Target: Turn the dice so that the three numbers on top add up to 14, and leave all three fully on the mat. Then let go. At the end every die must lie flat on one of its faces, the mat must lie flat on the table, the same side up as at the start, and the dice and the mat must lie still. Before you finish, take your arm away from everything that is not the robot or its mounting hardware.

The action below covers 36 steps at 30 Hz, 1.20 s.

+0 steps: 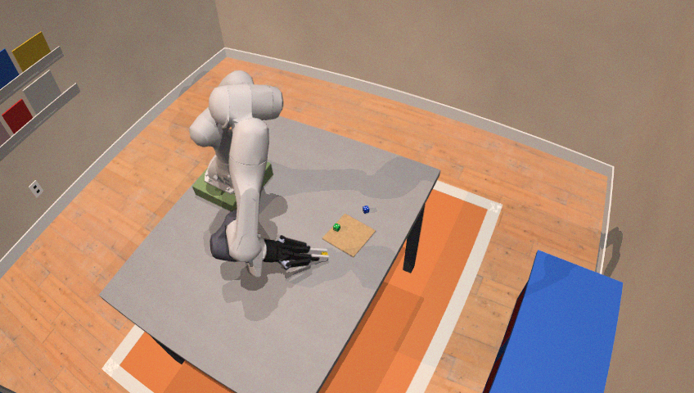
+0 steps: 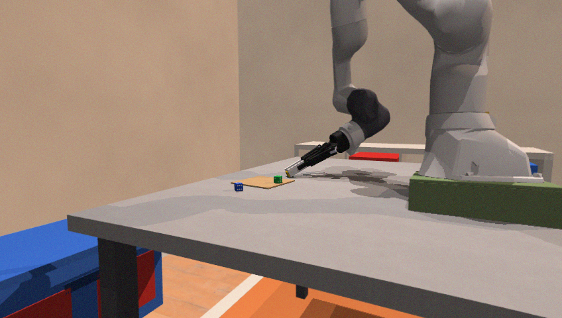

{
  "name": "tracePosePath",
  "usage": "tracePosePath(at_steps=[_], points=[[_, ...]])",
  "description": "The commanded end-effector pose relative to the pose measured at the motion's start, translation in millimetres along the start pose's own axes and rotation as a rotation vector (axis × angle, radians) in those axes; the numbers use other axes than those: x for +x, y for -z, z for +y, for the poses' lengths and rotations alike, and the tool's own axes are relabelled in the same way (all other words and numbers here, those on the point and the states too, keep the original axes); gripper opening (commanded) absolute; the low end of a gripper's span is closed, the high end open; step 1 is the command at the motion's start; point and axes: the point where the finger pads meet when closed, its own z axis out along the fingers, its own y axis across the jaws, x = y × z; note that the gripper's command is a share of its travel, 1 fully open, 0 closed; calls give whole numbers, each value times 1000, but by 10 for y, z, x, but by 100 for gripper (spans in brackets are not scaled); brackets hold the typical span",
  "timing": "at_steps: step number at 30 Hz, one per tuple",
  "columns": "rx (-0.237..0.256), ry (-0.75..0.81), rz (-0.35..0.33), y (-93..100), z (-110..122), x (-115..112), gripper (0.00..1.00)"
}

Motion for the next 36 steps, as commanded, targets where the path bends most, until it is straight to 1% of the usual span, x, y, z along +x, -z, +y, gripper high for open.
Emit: tracePosePath(at_steps=[1,15,16,21,22,27,28,36], points=[[2,5,-3,-6,-11,-5,9],[2,5,-3,-6,-11,-5,9],[2,5,-3,-6,-11,-5,12],[2,5,-3,-6,-11,-5,14],[2,5,-3,-6,-11,-5,17],[2,5,-3,-6,-11,-5,19],[2,5,-3,-6,-11,-5,21],[2,5,-3,-6,-11,-5,21]])
